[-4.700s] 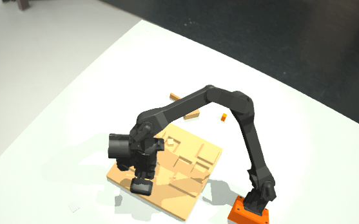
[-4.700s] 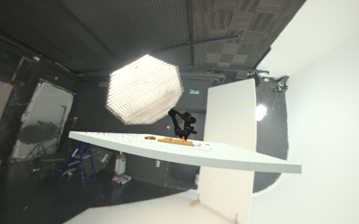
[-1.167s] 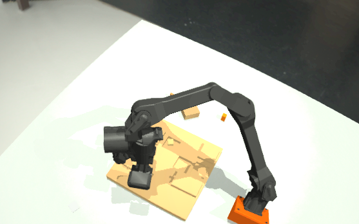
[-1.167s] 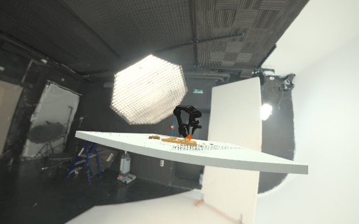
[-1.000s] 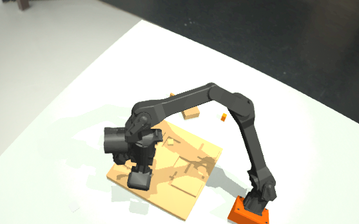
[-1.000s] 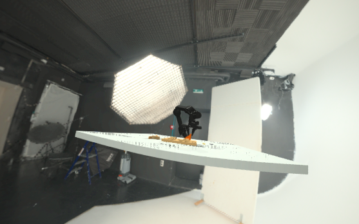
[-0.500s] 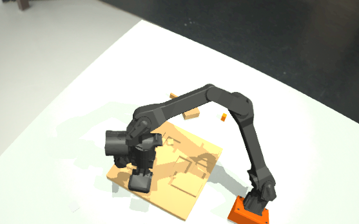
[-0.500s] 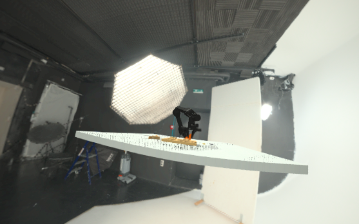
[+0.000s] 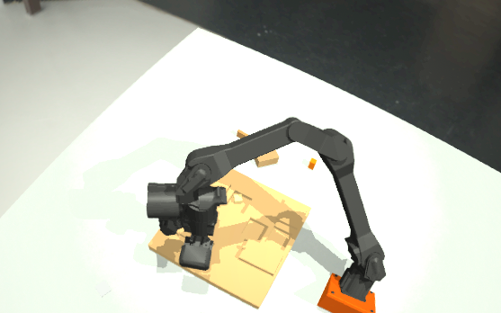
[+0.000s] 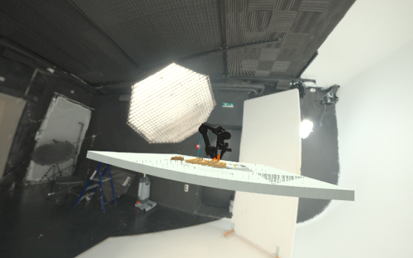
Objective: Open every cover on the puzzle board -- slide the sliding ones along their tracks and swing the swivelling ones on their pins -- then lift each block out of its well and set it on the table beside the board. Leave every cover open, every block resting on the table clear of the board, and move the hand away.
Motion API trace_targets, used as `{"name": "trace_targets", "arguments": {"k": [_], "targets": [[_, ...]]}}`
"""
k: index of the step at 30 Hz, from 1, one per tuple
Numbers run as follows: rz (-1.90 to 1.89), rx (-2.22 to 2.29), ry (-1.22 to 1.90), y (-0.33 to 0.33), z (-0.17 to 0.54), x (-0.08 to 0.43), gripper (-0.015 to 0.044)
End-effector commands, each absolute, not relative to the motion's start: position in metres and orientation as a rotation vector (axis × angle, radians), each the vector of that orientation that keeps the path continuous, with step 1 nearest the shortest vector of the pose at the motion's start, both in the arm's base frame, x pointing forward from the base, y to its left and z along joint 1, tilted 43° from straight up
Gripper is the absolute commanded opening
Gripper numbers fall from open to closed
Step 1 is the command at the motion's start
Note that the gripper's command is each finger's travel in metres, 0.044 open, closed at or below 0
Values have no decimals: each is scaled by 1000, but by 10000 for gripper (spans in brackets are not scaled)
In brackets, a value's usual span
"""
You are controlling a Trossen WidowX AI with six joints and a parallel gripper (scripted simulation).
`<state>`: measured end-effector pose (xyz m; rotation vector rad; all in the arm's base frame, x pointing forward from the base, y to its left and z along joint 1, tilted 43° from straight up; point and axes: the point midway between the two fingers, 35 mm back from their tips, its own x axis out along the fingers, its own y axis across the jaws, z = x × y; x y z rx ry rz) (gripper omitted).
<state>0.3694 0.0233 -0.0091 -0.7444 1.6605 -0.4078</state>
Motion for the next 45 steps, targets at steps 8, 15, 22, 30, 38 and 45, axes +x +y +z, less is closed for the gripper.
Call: {"name": "trace_targets", "arguments": {"k": [8,15,22,30,38,45], "targets": [[-408,-751,1657,18,-14,370,144],[-408,-752,1657,13,-19,369,144],[-408,-752,1657,9,-24,369,144],[-408,-752,1657,8,-25,369,144],[-408,-752,1657,7,-25,369,144],[-408,-752,1657,3,-30,368,144]]}}
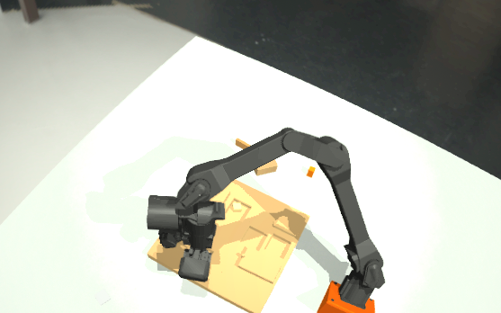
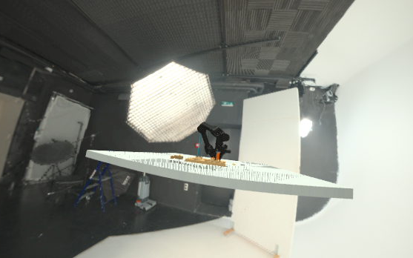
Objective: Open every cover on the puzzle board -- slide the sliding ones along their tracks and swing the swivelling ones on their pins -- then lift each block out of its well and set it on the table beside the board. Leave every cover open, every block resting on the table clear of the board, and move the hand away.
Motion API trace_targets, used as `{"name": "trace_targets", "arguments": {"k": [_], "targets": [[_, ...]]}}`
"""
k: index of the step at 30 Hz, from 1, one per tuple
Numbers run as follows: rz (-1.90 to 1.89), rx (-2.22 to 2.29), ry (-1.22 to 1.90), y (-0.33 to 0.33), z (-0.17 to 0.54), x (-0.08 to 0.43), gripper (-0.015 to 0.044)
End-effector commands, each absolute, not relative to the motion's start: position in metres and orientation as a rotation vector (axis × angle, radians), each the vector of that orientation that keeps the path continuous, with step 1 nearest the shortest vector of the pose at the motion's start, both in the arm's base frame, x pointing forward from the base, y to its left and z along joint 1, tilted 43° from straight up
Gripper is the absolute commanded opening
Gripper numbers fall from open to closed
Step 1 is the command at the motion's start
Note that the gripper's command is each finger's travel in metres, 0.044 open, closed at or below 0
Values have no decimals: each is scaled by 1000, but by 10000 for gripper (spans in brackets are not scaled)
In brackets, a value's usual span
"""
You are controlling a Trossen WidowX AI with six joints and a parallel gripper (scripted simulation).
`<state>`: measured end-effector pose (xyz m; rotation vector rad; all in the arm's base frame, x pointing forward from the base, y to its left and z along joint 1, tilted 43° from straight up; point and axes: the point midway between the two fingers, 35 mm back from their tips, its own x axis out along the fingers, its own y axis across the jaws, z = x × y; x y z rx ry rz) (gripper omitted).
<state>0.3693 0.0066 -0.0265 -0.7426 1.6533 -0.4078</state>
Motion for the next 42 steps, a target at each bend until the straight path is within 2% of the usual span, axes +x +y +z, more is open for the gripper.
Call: {"name": "trace_targets", "arguments": {"k": [1,12,22,42], "targets": [[-408,-752,1657,2,-30,368,144],[-409,-752,1657,0,-33,368,144],[-409,-743,1656,1,-32,368,80],[-408,-746,1657,15,-17,370,80]]}}
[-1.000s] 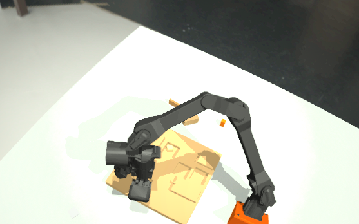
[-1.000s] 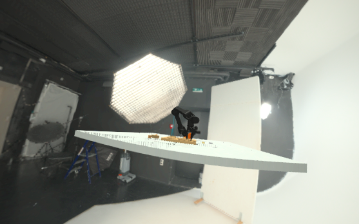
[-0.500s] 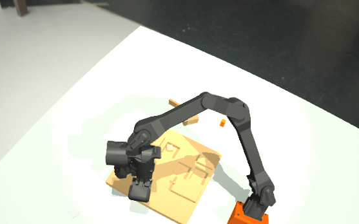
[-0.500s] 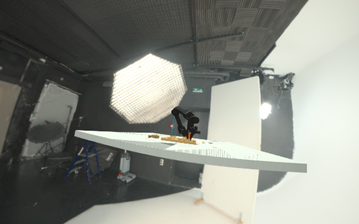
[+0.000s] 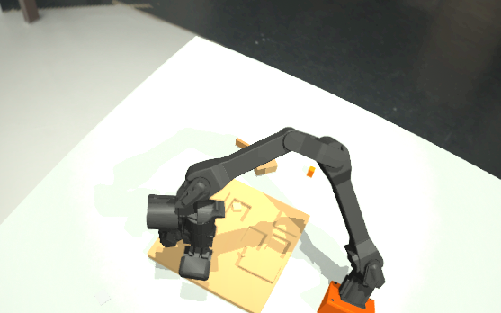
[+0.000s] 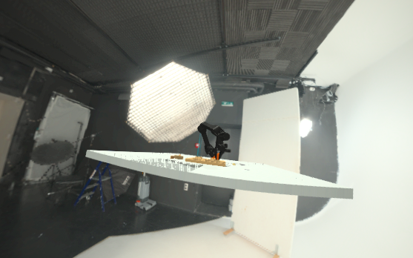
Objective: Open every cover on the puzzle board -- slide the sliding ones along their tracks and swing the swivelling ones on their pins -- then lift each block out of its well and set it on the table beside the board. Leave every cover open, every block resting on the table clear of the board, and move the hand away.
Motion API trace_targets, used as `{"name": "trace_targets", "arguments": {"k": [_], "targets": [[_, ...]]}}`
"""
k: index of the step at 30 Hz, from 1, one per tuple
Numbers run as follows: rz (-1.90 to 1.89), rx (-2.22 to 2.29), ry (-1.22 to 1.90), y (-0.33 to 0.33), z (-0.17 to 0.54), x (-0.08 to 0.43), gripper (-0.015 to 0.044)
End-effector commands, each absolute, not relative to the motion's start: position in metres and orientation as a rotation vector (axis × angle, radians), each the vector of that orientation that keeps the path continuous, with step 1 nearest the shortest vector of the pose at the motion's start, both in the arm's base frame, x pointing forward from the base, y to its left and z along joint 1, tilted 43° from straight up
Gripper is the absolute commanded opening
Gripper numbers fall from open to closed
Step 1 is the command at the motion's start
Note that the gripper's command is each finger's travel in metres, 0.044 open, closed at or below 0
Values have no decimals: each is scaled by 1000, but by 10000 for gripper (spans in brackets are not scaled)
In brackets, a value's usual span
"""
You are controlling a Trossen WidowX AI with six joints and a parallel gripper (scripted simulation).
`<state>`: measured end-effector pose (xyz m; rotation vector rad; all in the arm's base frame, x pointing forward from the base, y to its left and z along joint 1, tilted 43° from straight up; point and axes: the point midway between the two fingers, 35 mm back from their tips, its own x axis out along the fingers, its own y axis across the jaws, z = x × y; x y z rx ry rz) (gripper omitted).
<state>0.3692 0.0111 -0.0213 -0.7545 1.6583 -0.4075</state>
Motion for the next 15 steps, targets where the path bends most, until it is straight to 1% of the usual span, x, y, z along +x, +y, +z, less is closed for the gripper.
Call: {"name": "trace_targets", "arguments": {"k": [1,15], "targets": [[-407,-746,1657,16,-17,370,80],[-407,-750,1657,28,-3,371,80]]}}
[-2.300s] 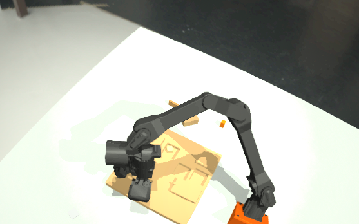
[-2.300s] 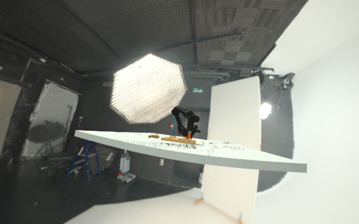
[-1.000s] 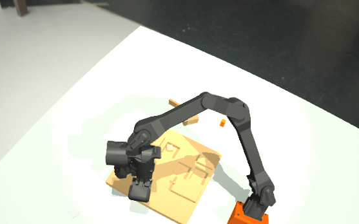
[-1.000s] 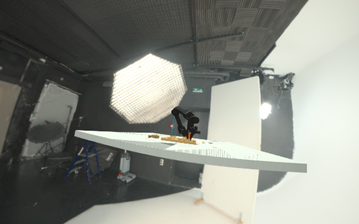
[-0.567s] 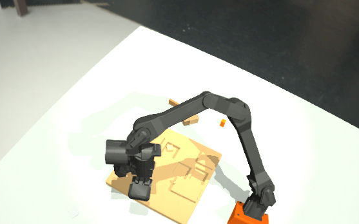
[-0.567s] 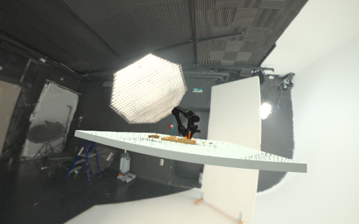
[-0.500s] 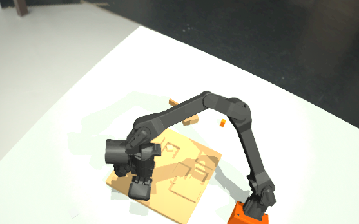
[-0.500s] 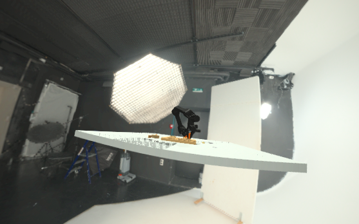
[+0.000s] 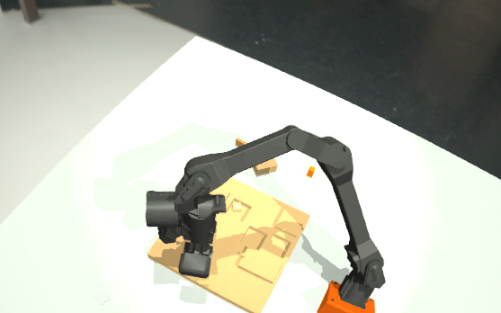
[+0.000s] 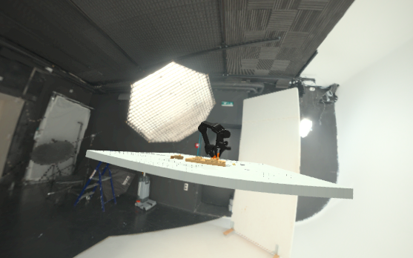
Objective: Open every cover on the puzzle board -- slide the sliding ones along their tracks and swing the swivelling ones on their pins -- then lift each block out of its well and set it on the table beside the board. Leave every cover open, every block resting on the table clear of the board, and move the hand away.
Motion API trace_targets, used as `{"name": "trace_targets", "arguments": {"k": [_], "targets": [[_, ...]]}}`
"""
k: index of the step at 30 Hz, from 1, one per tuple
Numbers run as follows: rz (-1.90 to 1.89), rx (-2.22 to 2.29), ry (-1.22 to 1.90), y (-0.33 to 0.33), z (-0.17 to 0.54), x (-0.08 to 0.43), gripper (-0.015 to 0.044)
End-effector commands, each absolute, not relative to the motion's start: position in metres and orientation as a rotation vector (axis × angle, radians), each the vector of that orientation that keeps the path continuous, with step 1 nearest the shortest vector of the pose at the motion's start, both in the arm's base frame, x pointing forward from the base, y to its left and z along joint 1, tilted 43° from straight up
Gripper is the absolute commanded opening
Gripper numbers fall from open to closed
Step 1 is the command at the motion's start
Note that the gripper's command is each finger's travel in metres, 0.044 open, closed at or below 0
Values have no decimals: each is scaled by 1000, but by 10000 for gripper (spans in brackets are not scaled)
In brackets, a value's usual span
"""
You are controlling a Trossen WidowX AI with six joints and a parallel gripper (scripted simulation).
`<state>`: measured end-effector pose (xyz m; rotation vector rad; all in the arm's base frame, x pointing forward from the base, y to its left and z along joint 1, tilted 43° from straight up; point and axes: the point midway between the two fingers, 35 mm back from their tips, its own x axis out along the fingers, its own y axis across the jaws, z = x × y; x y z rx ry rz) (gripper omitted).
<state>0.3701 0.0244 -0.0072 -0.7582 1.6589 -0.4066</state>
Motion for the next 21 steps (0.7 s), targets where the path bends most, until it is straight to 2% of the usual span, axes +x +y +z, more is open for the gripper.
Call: {"name": "trace_targets", "arguments": {"k": [1,21], "targets": [[-407,-750,1658,29,-2,371,80],[-405,-750,1658,60,30,374,80]]}}
